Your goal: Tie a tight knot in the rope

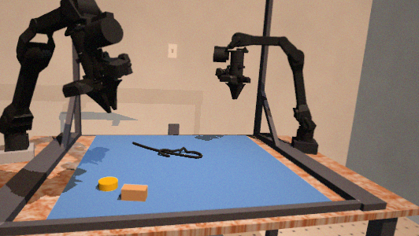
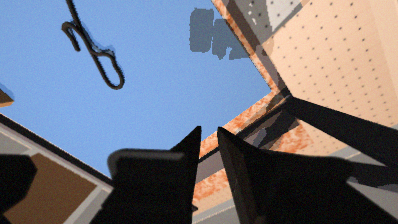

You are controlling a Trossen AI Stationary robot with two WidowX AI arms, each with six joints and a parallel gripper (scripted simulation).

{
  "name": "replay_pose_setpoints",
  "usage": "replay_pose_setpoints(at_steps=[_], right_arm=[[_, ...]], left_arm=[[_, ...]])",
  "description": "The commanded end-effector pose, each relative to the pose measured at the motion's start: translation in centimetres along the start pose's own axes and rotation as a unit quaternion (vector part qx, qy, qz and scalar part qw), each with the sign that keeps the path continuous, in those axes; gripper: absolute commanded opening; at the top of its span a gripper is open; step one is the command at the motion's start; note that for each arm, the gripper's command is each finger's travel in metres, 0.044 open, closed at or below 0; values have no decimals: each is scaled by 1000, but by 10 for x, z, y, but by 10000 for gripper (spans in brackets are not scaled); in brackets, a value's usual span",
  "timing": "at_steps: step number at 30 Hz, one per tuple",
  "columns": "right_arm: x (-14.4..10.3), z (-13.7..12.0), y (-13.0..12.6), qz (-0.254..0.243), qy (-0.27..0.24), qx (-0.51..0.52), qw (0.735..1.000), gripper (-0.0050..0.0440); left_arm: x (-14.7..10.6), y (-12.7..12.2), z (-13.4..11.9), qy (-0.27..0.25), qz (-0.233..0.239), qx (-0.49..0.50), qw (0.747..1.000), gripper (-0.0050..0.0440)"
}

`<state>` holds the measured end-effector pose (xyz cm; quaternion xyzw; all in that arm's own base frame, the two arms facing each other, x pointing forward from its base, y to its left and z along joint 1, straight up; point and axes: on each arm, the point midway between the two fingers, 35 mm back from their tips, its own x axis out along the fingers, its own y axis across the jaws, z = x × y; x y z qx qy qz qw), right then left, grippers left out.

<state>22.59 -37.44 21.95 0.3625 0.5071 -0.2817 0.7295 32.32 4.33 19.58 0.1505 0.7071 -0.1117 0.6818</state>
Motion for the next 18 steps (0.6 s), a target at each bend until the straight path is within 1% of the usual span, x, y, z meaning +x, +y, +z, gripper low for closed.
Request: replay_pose_setpoints(at_steps=[1,6,9,11,12,16,18], right_arm=[[-13,1,4,0,-16,-8,1000,85],[-13,1,4,0,-16,-8,1000,85],[-13,1,4,0,-16,-8,1000,157],[-13,1,4,0,-16,-8,1000,157],[-13,1,4,0,-16,-8,1000,181],[-11,1,6,-1,-16,-16,1000,85],[-9,2,8,-1,-14,-34,999,85]], left_arm=[[-11,-2,-4,-12,8,-3,1000,85],[-11,-2,-4,-12,8,-3,1000,85],[-11,-2,-4,-12,8,-3,1000,85],[-11,-2,-4,-12,8,-3,1000,85],[-11,-2,-4,-12,8,-3,1000,85],[-11,-2,-4,-12,8,-3,1000,85],[-11,-2,-4,-12,8,-3,1000,85]])
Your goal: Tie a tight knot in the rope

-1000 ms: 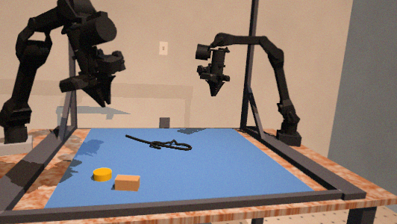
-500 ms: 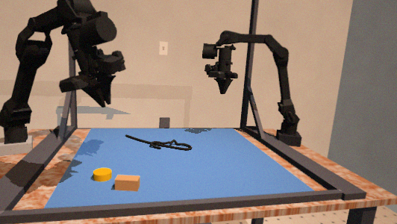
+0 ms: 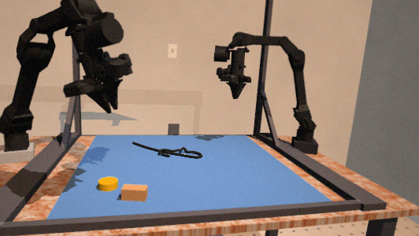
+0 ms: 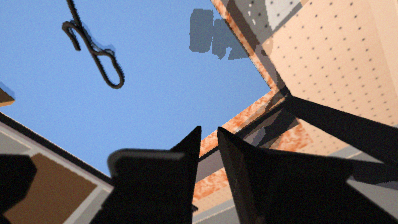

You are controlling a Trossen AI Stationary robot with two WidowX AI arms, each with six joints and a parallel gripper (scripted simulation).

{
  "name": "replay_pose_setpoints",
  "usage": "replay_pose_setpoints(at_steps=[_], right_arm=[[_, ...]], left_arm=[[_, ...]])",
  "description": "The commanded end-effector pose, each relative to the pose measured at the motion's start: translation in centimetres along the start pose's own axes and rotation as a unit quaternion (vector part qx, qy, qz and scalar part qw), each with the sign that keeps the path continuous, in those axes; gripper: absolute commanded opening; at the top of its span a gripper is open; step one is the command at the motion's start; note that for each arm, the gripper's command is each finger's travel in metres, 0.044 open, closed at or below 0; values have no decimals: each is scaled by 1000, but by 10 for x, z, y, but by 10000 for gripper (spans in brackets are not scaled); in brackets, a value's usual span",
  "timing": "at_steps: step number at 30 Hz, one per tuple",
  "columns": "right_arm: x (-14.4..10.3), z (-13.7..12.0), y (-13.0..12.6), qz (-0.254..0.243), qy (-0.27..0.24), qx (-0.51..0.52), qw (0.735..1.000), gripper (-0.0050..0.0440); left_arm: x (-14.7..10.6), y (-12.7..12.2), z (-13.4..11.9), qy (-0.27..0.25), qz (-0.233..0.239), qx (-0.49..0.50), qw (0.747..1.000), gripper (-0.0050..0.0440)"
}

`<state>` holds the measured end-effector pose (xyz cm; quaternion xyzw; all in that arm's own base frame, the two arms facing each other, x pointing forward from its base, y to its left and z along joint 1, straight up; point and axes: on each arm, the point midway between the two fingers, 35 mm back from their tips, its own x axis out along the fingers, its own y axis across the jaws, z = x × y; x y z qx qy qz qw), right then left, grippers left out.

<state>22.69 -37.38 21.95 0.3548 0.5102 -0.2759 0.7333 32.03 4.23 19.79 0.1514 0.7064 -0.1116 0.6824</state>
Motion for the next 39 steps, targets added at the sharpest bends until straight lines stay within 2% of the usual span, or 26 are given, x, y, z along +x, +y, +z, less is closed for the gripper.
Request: replay_pose_setpoints(at_steps=[1,5,8,10,11,18,21,25,27,29,34,39], right_arm=[[-7,3,9,-2,-14,-37,999,85],[8,7,22,-6,-6,-132,991,85],[25,11,39,-9,2,-244,970,85],[25,11,39,-9,2,-244,970,85],[32,12,46,-10,5,-287,958,85],[80,15,97,-10,27,-559,828,85],[98,13,117,-8,36,-657,753,85],[122,8,146,-4,45,-773,633,85],[122,8,146,-4,45,-773,633,85],[137,4,163,0,51,-842,537,85],[167,-10,200,8,59,-930,362,85],[191,-26,231,18,64,-983,170,85]], left_arm=[[-8,0,-2,-11,8,-4,1000,85],[-8,0,-2,-11,8,-4,1000,85],[-8,0,-2,-11,8,-4,1000,85],[-8,0,-2,-11,8,-4,1000,85],[-8,0,-2,-11,8,-4,1000,85],[-8,0,-2,-11,8,-4,1000,85],[-8,0,-2,-11,8,-4,1000,85],[-8,0,-2,-11,8,-4,1000,85],[-8,0,-2,-11,8,-4,1000,85],[-8,0,-2,-11,8,-4,1000,85],[-8,0,-2,-11,8,-4,1000,85],[-8,0,-2,-11,8,-4,1000,85]])
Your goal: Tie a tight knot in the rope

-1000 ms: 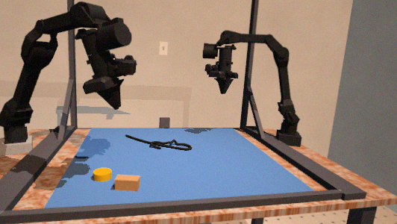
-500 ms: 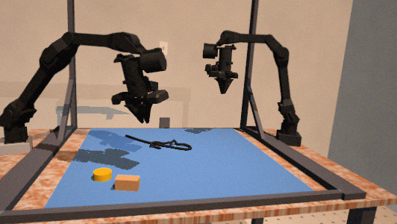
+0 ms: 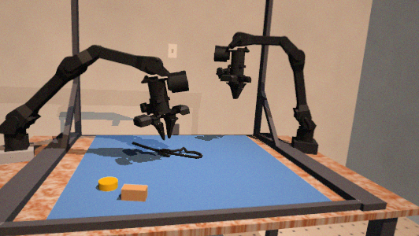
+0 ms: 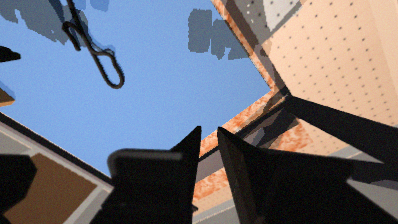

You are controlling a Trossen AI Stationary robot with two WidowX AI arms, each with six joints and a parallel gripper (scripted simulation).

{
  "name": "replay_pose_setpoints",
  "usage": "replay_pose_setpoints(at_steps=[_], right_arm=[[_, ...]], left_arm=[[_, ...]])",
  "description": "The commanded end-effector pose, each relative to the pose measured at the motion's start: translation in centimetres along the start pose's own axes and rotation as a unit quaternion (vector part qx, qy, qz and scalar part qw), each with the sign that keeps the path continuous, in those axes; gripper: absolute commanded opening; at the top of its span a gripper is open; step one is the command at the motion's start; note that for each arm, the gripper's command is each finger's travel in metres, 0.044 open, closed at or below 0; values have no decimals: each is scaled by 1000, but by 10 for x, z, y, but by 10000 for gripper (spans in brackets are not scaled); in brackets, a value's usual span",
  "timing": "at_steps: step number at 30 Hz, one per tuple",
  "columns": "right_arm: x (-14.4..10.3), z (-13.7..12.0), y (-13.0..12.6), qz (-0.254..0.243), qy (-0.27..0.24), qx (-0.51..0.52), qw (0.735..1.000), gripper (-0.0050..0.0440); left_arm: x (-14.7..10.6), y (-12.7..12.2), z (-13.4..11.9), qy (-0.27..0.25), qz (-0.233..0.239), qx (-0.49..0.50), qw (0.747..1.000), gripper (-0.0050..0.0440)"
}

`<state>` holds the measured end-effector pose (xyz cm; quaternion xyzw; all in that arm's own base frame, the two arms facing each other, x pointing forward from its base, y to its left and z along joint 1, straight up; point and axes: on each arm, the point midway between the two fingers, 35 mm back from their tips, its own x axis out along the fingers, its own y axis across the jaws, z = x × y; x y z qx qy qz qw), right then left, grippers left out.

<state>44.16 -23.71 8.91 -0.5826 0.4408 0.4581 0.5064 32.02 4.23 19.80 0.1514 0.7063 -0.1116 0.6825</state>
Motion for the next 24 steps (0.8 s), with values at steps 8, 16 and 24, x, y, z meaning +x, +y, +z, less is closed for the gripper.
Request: replay_pose_setpoints(at_steps=[8,16,24], right_arm=[[18,36,-27,4,14,-231,973,85],[21,41,-30,5,14,-254,967,85],[36,41,-27,5,14,-254,967,85]], left_arm=[[-8,0,-2,-11,8,-4,1000,85],[-8,0,-2,-11,8,-4,1000,85],[-8,0,-2,-11,8,-4,1000,85]])
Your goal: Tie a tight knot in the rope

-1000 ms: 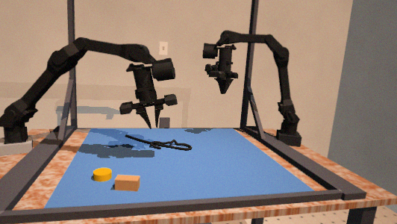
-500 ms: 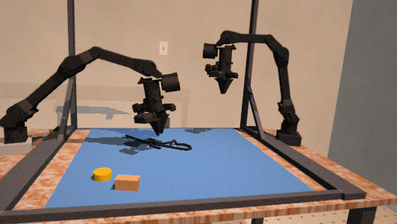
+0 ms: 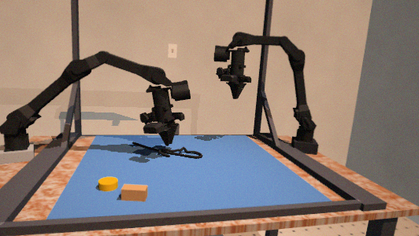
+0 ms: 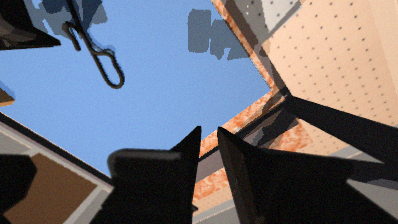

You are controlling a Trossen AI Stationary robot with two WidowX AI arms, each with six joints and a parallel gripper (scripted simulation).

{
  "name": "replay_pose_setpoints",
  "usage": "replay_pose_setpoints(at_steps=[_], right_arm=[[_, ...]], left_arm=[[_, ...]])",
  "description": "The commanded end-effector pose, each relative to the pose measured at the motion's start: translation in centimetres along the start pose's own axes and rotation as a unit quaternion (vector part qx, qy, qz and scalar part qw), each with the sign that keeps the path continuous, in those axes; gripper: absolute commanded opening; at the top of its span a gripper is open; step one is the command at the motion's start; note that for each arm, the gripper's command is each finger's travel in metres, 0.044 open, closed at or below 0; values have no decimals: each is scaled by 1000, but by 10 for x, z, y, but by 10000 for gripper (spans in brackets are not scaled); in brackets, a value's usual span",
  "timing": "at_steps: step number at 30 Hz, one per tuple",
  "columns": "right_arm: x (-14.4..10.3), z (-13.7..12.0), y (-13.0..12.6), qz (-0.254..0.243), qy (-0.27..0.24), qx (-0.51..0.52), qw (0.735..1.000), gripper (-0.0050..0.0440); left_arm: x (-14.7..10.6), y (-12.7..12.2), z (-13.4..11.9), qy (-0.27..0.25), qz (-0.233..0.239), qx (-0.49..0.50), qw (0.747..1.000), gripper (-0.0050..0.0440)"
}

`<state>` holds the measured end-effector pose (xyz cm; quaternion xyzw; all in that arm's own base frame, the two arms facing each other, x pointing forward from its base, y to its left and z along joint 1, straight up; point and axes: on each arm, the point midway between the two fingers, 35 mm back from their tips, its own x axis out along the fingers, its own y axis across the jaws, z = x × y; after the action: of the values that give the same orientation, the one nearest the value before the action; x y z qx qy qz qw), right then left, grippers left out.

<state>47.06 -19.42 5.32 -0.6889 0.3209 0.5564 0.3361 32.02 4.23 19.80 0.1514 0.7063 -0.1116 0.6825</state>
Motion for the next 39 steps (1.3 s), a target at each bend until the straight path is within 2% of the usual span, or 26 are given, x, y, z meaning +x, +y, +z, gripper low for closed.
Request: replay_pose_setpoints(at_steps=[1,26,37,39], right_arm=[[2,-1,0,-4,10,-3,1000,85],[26,2,2,-4,10,-3,1000,85],[27,2,2,-4,10,-3,1000,85],[27,2,2,-4,10,-3,1000,37]], left_arm=[[-8,0,-2,-11,8,-4,1000,85],[-8,0,-2,-11,8,-4,1000,85],[-8,0,-2,-11,8,-4,1000,85],[-8,0,-2,-11,8,-4,1000,85]])
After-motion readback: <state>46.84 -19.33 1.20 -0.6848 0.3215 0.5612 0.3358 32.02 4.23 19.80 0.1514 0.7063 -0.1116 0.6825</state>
